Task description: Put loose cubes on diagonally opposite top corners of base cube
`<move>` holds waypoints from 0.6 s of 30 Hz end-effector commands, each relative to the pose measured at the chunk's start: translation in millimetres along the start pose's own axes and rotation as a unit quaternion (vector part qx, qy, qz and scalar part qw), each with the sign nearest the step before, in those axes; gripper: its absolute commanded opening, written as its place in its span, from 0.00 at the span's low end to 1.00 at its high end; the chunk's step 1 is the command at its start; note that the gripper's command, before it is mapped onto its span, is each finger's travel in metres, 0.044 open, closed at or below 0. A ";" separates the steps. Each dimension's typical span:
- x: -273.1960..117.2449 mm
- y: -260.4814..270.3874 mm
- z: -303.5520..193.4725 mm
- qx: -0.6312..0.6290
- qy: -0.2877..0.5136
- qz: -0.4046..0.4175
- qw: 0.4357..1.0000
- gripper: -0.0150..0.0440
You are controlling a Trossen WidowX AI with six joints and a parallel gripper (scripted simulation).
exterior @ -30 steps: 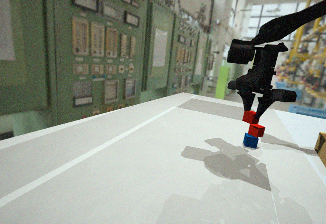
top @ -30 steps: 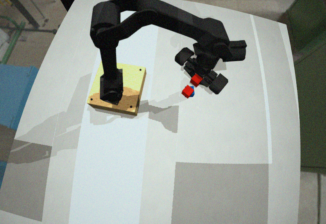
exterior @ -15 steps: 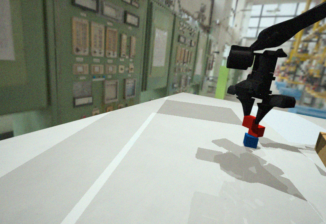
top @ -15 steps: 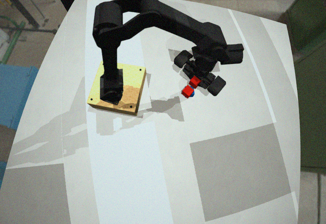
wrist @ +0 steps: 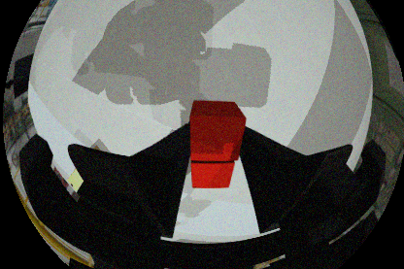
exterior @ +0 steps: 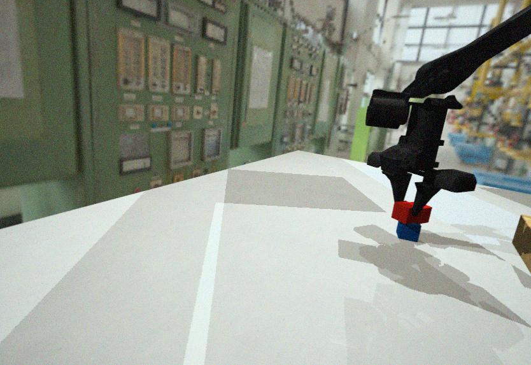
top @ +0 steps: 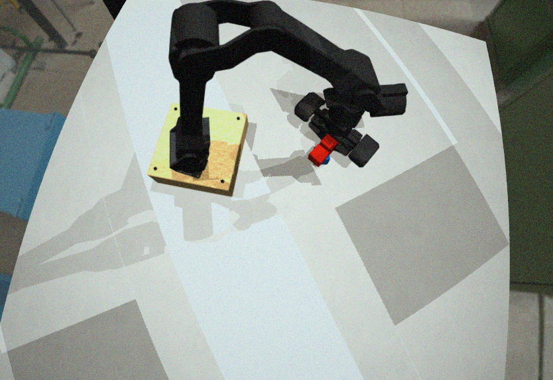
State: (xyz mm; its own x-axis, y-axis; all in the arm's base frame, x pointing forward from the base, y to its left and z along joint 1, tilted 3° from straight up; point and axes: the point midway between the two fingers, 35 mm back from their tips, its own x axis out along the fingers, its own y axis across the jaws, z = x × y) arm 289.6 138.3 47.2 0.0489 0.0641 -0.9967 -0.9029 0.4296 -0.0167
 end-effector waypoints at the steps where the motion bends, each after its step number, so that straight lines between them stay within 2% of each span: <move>1: 1.5 0.2 -0.3 0.000 0.001 0.000 1.000 0.43; 18: 2.9 0.2 -0.3 0.000 0.001 0.000 1.000 0.43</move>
State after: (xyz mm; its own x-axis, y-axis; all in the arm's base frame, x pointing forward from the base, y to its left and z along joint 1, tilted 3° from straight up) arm 289.4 138.3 44.7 0.0479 0.0637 -0.9968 -0.9030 0.4294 -0.0159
